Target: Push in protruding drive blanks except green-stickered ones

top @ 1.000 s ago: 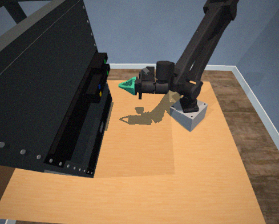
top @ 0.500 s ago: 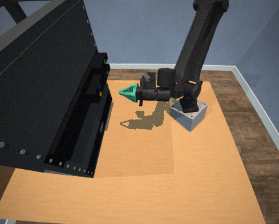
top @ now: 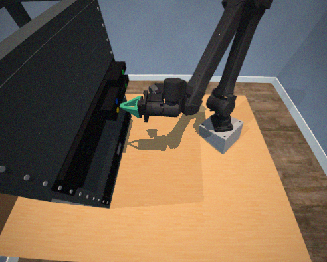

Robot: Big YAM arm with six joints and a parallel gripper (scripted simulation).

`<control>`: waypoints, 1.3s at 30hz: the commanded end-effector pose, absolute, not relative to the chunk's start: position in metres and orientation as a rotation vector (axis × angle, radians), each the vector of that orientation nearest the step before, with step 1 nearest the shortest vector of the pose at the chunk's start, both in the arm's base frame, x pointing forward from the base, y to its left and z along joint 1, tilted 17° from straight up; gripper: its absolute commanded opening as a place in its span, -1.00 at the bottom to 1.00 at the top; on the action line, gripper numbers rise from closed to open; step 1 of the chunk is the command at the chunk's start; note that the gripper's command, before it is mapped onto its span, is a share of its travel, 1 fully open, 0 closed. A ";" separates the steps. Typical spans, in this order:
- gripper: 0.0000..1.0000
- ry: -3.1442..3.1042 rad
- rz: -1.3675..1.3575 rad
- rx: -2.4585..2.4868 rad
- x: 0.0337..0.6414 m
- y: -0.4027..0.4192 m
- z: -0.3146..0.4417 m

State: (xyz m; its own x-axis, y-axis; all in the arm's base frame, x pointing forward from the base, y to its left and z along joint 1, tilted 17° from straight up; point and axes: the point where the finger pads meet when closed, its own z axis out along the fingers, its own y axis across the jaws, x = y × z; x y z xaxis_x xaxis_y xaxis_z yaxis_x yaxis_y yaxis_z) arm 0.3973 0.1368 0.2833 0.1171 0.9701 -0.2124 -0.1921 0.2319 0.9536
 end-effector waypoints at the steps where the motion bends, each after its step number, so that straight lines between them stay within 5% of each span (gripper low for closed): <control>1: -1.00 1.102 1.092 0.943 0.391 0.142 0.282; 39: -1.00 1.063 1.095 0.943 0.405 0.144 0.296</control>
State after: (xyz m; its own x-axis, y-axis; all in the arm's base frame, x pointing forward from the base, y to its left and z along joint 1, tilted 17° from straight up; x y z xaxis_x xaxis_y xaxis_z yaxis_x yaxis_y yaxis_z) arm 0.3940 0.1379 0.2791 0.1084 0.9712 -0.2122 -0.1871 0.2296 0.9551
